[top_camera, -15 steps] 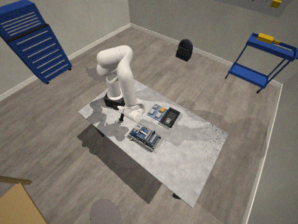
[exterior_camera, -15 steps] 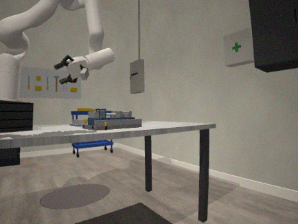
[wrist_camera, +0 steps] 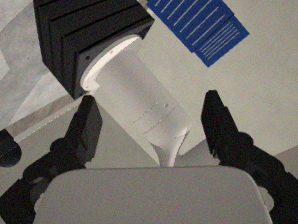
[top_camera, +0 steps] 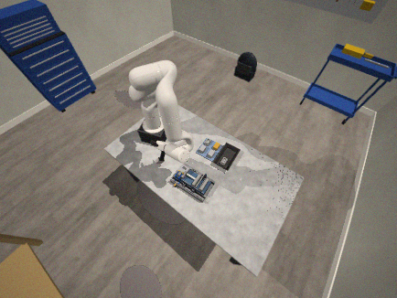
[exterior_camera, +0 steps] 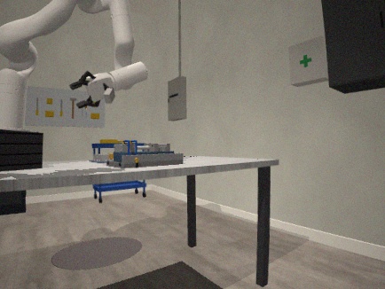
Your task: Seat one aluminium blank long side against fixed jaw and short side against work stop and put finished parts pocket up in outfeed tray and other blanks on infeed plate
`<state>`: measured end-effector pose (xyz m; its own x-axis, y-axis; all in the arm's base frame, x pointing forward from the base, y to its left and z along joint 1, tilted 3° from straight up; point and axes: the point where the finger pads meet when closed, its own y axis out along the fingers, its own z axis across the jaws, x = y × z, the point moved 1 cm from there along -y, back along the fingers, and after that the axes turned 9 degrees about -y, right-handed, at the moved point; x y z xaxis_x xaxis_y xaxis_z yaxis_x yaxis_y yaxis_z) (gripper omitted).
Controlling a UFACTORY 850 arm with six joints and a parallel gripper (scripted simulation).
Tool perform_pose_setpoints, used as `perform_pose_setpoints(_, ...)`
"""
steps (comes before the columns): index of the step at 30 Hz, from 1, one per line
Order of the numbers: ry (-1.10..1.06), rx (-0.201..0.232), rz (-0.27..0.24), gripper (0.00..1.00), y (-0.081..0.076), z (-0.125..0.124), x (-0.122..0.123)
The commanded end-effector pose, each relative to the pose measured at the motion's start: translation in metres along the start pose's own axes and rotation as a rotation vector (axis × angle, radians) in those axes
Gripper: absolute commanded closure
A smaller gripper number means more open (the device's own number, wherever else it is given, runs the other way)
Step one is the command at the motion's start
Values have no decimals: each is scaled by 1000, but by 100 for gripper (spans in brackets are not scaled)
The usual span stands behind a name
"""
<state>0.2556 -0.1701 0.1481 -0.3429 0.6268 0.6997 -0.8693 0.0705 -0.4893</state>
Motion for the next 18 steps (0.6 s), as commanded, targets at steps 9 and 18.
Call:
perform_pose_setpoints(9, 104, -47, 144, 0, -18, -47, -6)
perform_pose_setpoints(18, 219, -138, 307, 0, -41, -108, -7)
